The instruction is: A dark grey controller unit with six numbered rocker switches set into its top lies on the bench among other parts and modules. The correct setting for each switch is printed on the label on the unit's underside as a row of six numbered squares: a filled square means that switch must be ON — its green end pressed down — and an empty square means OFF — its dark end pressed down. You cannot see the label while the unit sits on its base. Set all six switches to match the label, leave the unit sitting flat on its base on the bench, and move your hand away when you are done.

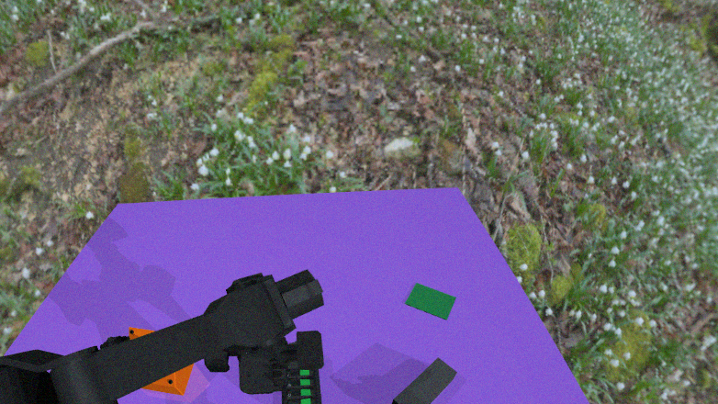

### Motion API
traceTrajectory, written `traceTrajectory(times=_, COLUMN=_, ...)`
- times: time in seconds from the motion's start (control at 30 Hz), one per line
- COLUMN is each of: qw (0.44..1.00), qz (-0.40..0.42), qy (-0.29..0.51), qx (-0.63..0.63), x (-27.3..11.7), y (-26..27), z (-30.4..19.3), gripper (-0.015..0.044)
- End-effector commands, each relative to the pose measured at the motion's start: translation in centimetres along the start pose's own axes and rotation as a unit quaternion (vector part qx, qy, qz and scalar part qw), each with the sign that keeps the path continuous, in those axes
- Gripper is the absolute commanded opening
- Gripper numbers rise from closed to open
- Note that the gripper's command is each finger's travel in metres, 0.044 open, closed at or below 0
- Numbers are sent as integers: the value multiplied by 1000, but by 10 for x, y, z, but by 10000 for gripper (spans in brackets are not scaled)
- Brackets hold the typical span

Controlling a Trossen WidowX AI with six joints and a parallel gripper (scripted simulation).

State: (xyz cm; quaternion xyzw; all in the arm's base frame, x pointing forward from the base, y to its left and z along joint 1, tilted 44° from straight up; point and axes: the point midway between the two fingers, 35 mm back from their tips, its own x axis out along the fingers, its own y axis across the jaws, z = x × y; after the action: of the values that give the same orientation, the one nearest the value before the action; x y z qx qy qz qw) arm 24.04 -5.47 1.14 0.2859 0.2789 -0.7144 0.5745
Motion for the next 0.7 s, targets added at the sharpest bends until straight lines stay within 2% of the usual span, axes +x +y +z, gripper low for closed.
traceTrajectory(times=0.0, qw=1000, qz=0, qy=0, qx=0, x=0, y=0, z=0, gripper=0)
traceTrajectory(times=0.13, qw=1000, qz=0, qy=0, qx=0, x=0, y=0, z=0, gripper=0)
traceTrajectory(times=0.37, qw=1000, qz=0, qy=1, qx=0, x=-48, y=0, z=0, gripper=184)
traceTrajectory(times=0.6, qw=1000, qz=0, qy=1, qx=0, x=-50, y=0, z=0, gripper=368)
traceTrajectory(times=0.67, qw=1000, qz=0, qy=1, qx=0, x=-50, y=0, z=0, gripper=315)
